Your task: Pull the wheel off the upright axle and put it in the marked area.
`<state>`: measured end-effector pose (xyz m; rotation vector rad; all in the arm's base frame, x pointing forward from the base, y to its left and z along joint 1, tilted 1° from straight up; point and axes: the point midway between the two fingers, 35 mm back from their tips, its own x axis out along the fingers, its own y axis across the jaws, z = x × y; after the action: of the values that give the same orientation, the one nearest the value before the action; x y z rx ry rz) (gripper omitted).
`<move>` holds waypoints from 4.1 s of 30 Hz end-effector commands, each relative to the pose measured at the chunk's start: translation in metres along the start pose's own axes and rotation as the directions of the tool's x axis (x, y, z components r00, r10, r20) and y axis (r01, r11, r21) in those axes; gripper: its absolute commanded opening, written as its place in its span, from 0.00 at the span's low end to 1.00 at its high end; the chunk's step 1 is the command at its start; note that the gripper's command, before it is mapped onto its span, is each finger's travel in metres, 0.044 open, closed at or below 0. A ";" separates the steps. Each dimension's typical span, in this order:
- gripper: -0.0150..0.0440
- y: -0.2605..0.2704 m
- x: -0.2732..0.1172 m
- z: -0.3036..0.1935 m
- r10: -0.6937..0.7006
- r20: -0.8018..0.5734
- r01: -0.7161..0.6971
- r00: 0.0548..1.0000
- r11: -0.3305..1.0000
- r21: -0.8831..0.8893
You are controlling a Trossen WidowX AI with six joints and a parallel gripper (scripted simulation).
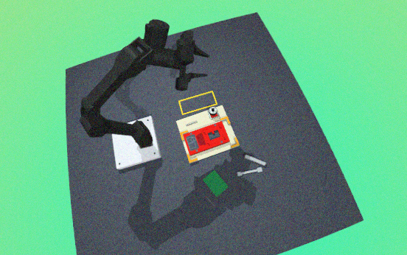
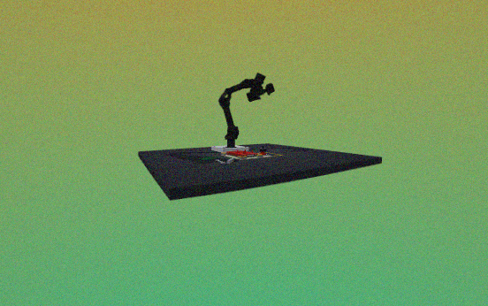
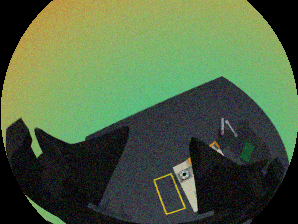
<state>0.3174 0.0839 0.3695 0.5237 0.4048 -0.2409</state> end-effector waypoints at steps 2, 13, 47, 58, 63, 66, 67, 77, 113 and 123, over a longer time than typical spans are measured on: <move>0.76 -0.017 0.048 -0.033 -0.128 -0.168 0.145 0.977 0.985 0.090; 0.76 -0.058 0.109 -0.102 -0.319 -0.497 0.489 0.807 0.832 0.261; 0.76 -0.131 0.168 -0.215 -0.407 -0.789 0.869 0.460 0.389 0.306; 0.72 -0.138 0.174 -0.225 -0.411 -0.786 0.868 0.462 0.392 0.305; 0.56 -0.138 0.174 -0.225 -0.411 -0.786 0.868 0.462 0.392 0.305; 0.53 -0.138 0.174 -0.225 -0.411 -0.786 0.868 0.462 0.392 0.305; 0.52 -0.138 0.174 -0.225 -0.411 -0.786 0.868 0.462 0.392 0.305; 0.25 -0.138 0.173 -0.224 -0.411 -0.786 0.868 0.462 0.392 0.305; 0.25 -0.133 0.168 -0.215 -0.410 -0.787 0.868 0.461 0.391 0.305; 0.25 -0.131 0.167 -0.212 -0.409 -0.787 0.868 0.461 0.391 0.305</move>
<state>0.3576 0.0657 0.0623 1.1823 1.2295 -1.1385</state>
